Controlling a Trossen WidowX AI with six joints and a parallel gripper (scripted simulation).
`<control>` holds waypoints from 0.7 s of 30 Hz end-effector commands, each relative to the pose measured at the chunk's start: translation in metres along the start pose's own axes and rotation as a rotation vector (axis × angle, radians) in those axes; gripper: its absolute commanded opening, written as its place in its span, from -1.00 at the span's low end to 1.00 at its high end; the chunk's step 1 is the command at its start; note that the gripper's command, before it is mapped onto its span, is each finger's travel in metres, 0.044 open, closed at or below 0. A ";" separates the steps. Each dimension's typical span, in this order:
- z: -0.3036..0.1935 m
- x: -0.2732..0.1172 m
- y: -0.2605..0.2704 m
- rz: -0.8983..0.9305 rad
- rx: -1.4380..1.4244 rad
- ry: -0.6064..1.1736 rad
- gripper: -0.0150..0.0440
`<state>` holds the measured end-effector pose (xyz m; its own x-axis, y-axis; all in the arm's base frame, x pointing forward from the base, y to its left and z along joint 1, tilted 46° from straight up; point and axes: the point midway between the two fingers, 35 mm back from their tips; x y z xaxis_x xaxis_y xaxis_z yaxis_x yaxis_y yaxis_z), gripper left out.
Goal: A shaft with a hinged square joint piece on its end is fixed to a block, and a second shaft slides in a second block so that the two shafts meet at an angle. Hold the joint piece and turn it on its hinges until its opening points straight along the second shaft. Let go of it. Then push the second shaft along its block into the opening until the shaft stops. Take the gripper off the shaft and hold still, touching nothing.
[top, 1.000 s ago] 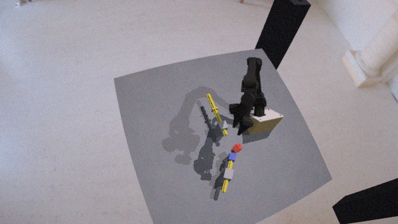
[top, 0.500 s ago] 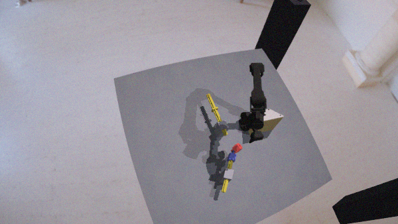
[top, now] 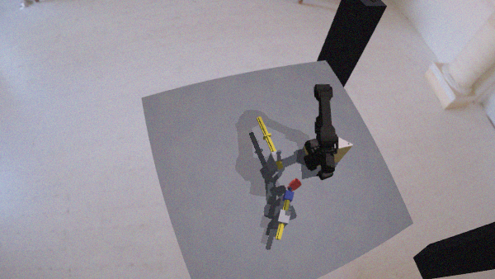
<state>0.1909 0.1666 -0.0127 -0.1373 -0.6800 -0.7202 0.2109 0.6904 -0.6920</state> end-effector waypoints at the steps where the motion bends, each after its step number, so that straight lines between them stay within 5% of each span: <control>1: -0.002 0.002 -0.001 -0.020 -0.017 0.020 1.00; 21: 0.005 0.029 0.002 -0.075 -0.279 0.209 1.00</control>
<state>0.1923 0.1512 -0.0296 -0.3344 -0.6896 -0.6423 -0.0659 0.6970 -0.7140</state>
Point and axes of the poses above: the point midway between the two fingers, 35 mm back from their tips, its own x axis out along the fingers, its own y axis across the jaws, z = x × y, and after that the axes turned 9 degrees about x, right-handed
